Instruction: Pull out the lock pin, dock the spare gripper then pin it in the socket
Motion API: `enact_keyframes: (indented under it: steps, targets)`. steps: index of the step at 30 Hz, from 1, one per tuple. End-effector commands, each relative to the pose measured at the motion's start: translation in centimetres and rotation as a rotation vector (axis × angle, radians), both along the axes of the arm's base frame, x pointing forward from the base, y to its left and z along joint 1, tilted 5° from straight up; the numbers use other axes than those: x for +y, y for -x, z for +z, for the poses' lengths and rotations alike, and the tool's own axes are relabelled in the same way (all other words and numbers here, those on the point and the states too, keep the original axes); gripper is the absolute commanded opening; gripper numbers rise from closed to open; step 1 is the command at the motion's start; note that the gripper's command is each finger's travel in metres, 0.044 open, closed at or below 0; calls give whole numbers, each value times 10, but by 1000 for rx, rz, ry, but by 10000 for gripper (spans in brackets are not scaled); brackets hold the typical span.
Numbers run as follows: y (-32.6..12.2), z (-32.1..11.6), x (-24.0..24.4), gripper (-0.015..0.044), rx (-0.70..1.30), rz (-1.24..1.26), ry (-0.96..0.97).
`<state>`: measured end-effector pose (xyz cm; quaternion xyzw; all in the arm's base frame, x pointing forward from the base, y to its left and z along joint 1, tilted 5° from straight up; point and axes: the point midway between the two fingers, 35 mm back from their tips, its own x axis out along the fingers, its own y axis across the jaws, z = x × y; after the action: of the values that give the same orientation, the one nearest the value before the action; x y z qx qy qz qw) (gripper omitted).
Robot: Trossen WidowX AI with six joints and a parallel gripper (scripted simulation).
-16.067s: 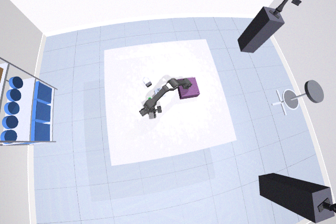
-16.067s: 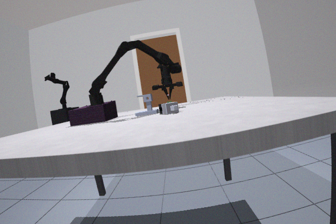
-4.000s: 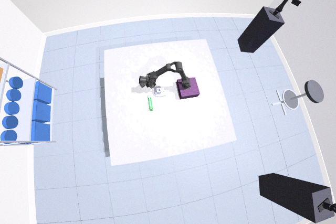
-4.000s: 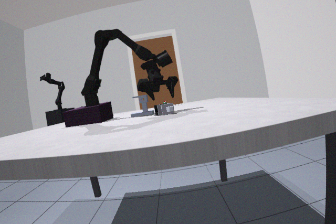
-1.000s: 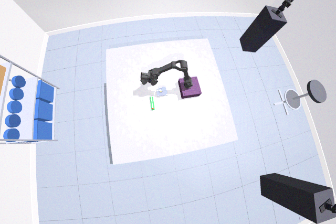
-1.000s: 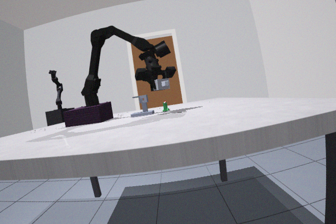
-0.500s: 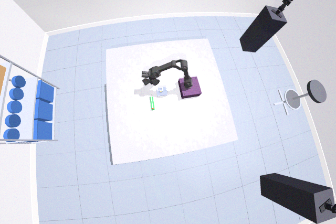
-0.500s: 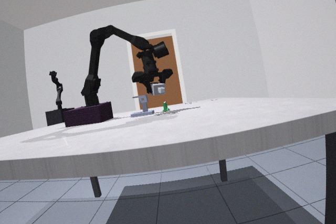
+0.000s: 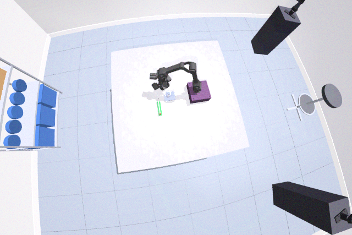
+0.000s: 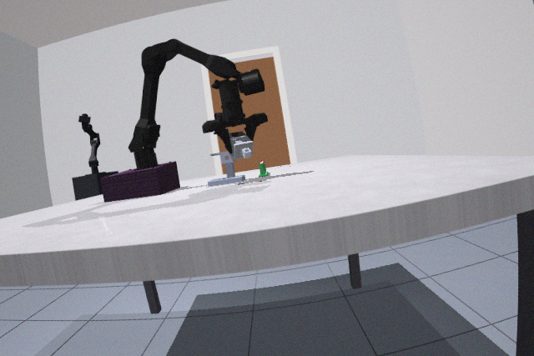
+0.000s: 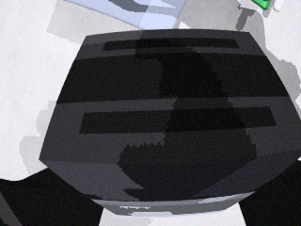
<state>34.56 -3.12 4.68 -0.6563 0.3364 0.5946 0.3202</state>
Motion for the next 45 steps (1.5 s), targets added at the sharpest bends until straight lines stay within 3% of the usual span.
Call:
enact_keyframes:
  steps: [1,45]
  targets:
    - [6,1,5,0,28,-19,-66]
    - [64,59,65,0,343,-360,-858]
